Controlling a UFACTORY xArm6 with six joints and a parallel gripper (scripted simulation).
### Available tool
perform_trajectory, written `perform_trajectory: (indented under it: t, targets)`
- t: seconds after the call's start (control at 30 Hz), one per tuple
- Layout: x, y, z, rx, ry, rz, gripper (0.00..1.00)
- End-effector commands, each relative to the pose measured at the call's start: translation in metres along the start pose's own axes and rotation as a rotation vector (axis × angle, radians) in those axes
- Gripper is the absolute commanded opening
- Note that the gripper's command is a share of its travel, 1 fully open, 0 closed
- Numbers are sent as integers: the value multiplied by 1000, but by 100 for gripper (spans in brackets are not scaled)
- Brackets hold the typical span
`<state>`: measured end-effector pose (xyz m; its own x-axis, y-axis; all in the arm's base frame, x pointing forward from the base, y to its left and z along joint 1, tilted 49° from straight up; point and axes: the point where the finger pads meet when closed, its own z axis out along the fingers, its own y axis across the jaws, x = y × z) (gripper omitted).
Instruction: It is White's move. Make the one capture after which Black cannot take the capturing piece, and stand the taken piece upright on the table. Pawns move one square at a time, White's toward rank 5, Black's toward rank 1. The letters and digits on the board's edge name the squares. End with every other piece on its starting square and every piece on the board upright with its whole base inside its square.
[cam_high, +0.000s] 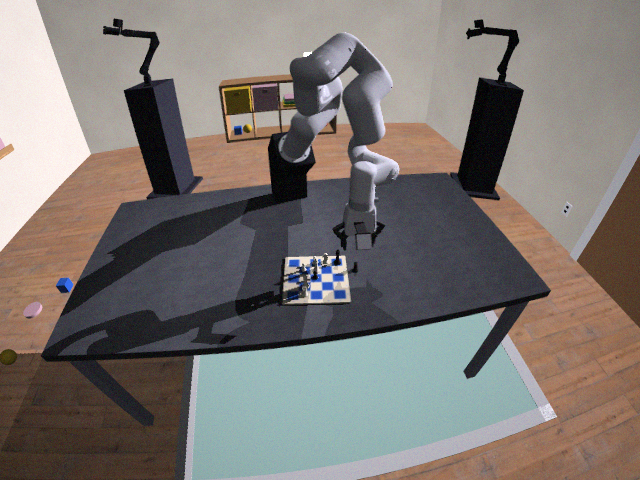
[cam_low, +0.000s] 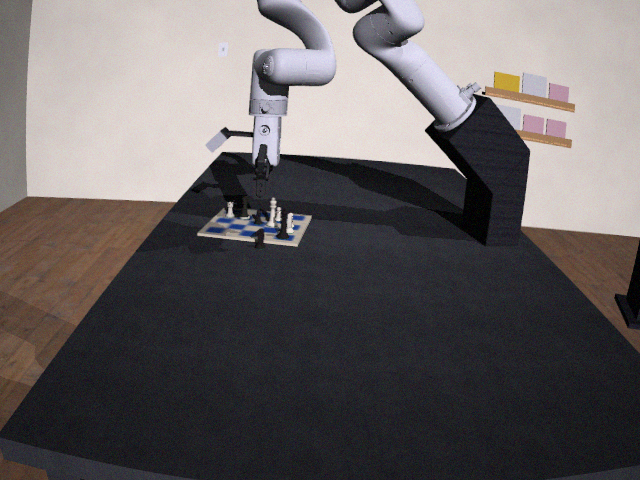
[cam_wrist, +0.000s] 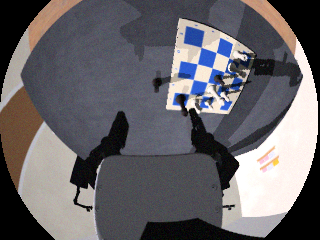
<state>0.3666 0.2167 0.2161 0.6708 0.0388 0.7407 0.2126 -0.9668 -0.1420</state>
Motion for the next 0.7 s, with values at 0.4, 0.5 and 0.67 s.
perform_trajectory:
  t: [0.4, 0.5, 0.67]
  targets:
    - [45, 104, 4, 2, 10, 589, 100]
    - [51, 141, -3, 2, 7, 774, 100]
    - [52, 176, -12, 2, 3, 949, 100]
